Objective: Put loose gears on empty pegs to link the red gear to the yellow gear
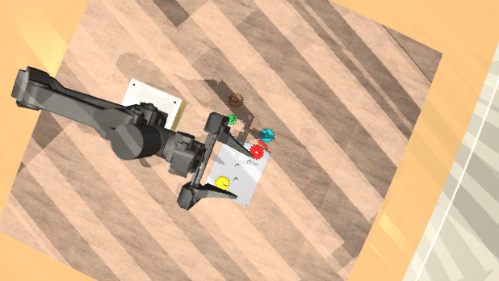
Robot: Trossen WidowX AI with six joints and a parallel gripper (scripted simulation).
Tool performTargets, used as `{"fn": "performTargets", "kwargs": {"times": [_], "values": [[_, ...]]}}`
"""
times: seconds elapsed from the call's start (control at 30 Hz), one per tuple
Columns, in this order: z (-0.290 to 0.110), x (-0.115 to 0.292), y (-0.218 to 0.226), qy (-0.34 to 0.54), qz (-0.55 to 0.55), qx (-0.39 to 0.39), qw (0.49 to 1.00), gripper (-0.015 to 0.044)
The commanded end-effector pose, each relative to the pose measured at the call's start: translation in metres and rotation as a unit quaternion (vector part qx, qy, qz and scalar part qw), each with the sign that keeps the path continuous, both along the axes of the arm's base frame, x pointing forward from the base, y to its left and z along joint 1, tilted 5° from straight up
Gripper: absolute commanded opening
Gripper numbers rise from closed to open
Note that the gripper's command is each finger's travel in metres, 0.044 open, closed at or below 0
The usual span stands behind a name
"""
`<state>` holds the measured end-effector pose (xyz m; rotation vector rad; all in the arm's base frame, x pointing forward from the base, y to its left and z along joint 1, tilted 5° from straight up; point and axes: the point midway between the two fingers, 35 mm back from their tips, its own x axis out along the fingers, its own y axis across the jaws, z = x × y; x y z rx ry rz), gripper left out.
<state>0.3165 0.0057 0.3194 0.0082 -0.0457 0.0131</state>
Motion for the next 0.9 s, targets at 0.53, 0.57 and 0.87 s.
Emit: {"fn": "performTargets", "kwargs": {"times": [0.53, 0.57, 0.87], "values": [[-0.204, -0.001, 0.079, 0.453, 0.146, -0.151, 0.867, 0.044], [-0.217, -0.008, 0.083, 0.485, 0.157, -0.168, 0.844, 0.044], [-0.288, -0.082, 0.094, 0.688, 0.24, -0.282, 0.624, 0.044]]}}
